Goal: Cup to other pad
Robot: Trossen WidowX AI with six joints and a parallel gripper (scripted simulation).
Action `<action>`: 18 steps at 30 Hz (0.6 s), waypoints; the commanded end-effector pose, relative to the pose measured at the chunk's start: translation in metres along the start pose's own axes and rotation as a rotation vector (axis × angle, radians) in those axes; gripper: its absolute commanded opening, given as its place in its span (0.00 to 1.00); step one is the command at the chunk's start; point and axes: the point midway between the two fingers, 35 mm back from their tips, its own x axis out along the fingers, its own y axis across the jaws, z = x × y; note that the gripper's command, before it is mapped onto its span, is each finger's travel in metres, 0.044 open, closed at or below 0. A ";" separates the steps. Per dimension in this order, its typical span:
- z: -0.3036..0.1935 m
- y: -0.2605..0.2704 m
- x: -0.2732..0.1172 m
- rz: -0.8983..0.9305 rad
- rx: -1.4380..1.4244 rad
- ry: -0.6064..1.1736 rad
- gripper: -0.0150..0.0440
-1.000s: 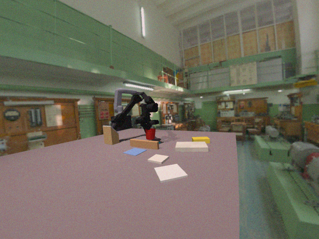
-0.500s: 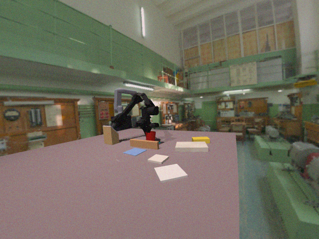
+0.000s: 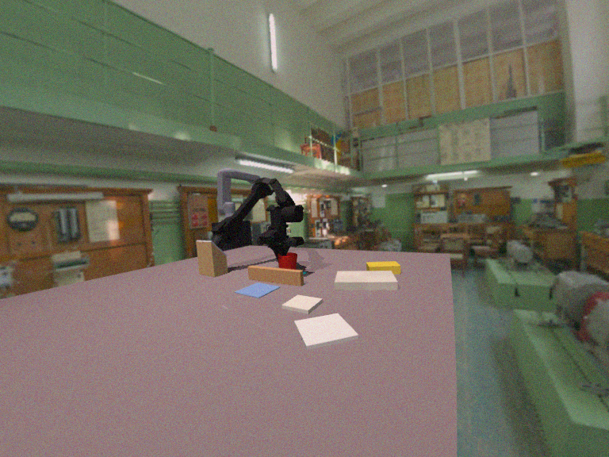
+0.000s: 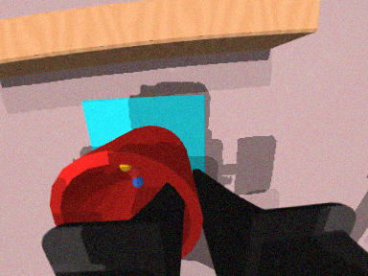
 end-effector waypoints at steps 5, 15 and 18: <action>0.000 0.000 0.000 0.000 -0.003 0.000 0.39; 0.000 0.000 -0.003 0.000 -0.003 0.000 0.47; 0.000 0.001 -0.007 0.000 -0.002 -0.001 0.47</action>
